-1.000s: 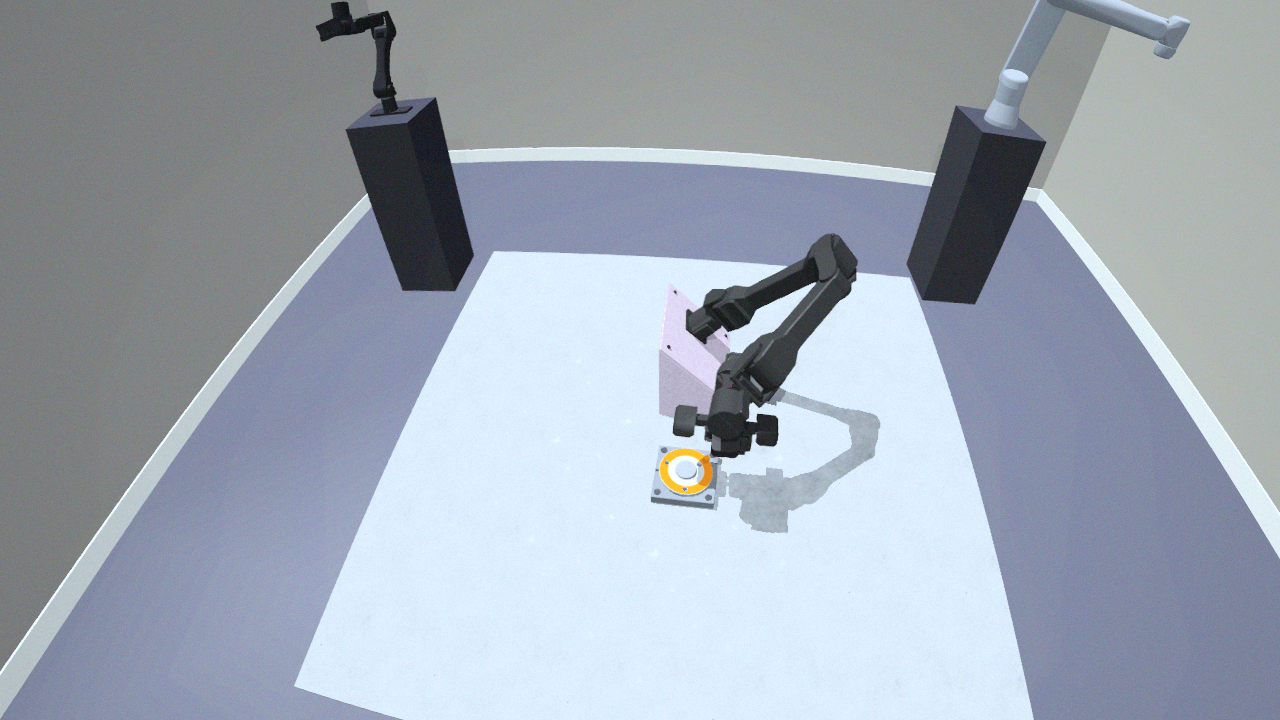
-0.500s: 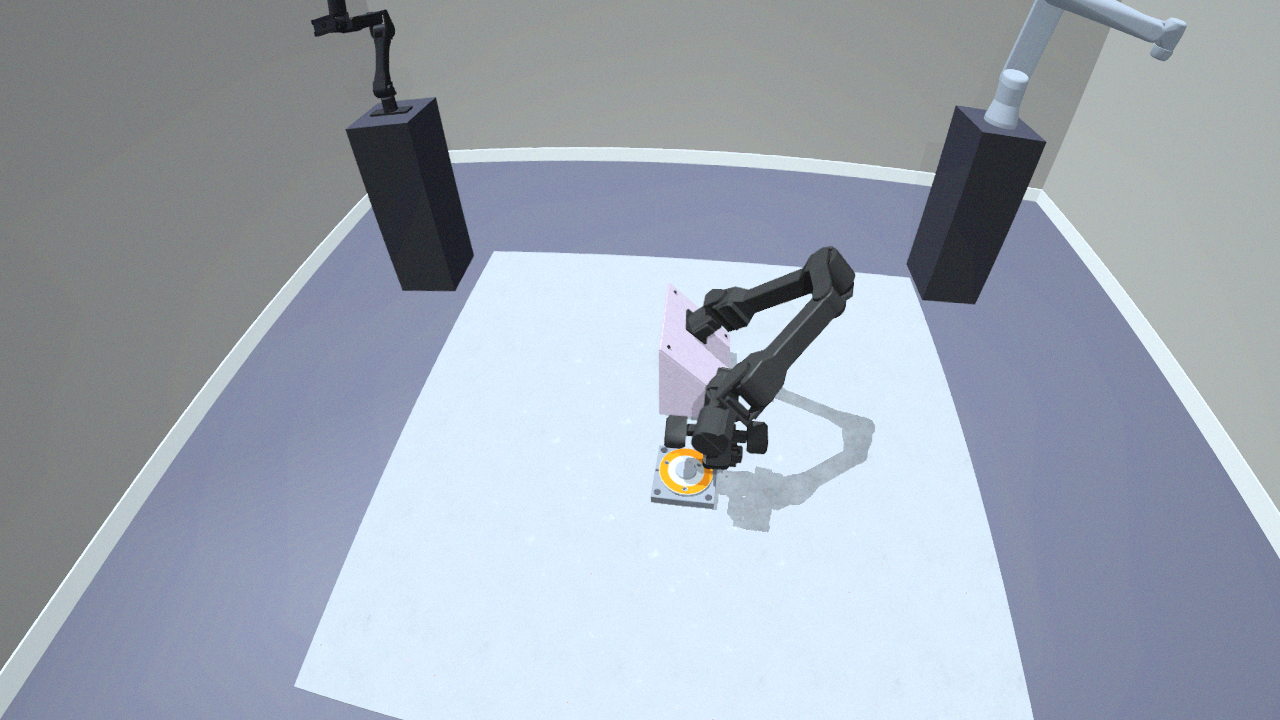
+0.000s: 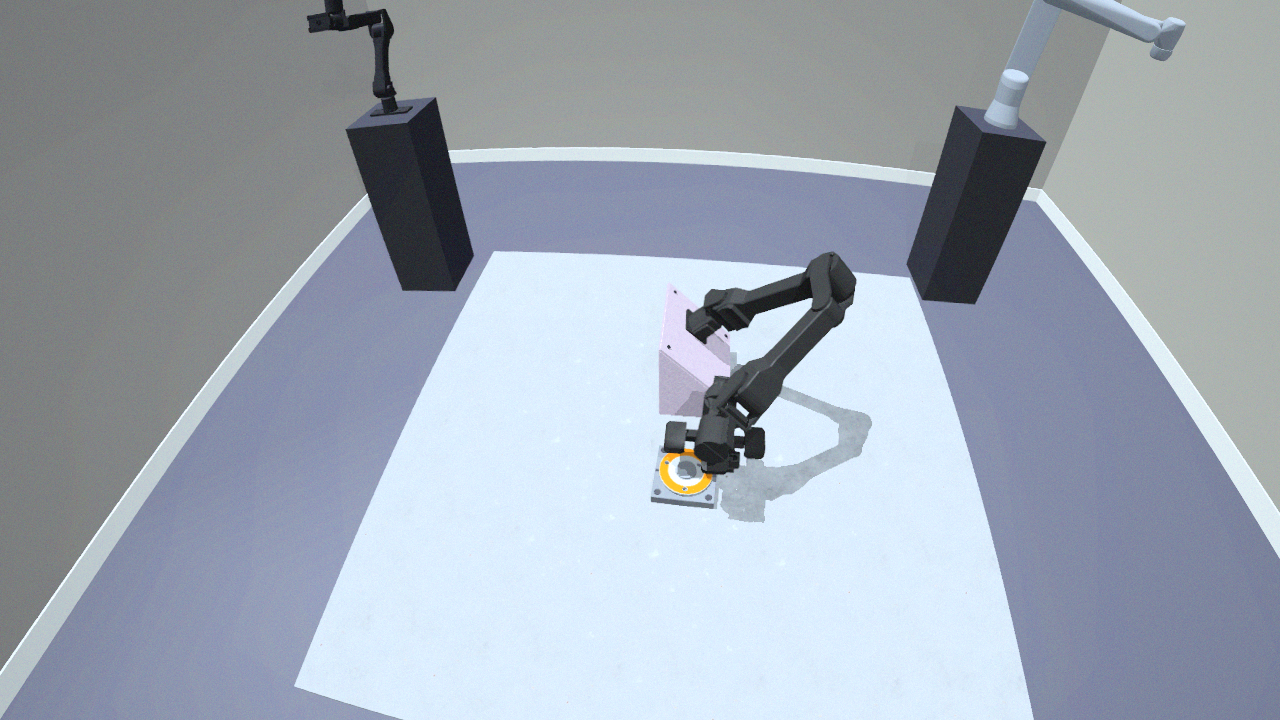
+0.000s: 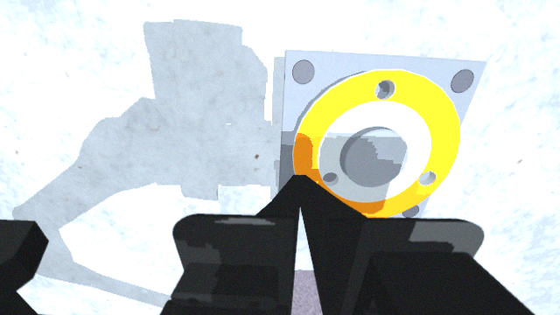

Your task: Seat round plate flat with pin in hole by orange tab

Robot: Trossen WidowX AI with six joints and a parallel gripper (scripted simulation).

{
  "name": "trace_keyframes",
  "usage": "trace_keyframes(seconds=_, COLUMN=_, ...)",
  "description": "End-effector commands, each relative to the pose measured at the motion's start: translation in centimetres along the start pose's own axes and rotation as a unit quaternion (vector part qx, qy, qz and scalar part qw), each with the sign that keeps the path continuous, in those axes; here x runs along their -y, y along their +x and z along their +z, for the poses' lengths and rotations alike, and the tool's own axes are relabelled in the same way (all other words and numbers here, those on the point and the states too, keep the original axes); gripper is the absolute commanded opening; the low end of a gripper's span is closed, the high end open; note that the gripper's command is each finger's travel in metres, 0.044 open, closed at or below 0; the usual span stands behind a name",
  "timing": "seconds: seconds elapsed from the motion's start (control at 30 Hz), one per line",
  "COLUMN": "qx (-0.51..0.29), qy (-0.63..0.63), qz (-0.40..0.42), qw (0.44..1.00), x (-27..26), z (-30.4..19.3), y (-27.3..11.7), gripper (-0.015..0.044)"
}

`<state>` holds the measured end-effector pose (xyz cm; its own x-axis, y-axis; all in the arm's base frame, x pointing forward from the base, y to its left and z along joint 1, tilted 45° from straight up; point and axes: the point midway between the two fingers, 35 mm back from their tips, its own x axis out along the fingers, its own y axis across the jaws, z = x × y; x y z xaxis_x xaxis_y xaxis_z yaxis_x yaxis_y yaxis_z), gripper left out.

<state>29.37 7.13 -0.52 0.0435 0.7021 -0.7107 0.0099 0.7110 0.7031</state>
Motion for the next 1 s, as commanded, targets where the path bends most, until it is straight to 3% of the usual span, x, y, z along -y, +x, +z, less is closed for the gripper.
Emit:
trace_keyframes(seconds=0.0, qx=-0.001, qy=0.003, qz=0.002, qw=1.0, x=0.2, z=-0.7, y=0.1, gripper=0.0)
trace_keyframes(seconds=0.97, qx=-0.002, qy=0.003, qz=0.001, qw=1.0, x=1.9, z=-2.9, y=0.2, gripper=0.0)
